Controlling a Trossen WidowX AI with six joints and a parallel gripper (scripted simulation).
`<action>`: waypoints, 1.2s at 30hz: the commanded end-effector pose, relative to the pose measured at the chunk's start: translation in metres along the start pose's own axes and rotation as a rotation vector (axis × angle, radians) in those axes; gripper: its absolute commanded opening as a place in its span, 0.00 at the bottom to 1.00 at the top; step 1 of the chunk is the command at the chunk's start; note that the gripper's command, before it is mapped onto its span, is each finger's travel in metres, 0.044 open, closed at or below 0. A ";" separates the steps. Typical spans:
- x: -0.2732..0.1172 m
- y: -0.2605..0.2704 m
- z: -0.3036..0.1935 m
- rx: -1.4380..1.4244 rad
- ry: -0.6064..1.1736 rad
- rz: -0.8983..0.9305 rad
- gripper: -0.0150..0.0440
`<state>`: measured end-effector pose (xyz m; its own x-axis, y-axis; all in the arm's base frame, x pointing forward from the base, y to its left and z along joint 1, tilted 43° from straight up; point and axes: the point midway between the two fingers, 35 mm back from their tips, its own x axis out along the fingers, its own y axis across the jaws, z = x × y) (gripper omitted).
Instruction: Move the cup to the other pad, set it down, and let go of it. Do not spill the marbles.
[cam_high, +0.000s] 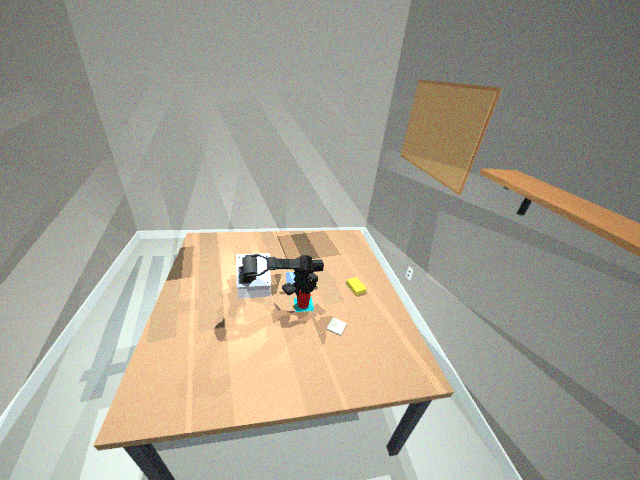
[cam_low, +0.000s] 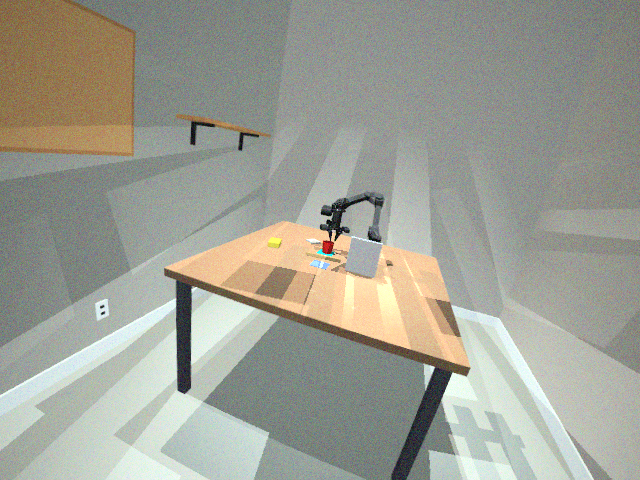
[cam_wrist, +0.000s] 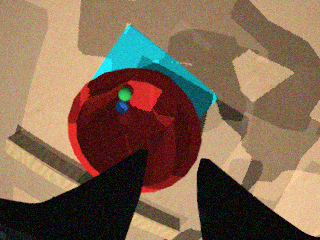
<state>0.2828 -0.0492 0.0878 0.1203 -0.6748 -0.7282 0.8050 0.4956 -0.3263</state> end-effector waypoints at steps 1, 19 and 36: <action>-0.007 0.000 0.001 0.007 -0.003 0.000 0.47; -0.016 0.001 -0.001 0.000 0.001 0.000 1.00; -0.071 0.002 -0.002 0.006 -0.001 0.000 1.00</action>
<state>0.2758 -0.0032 0.1330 0.1273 -0.6749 -0.7269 0.8046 0.4988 -0.3222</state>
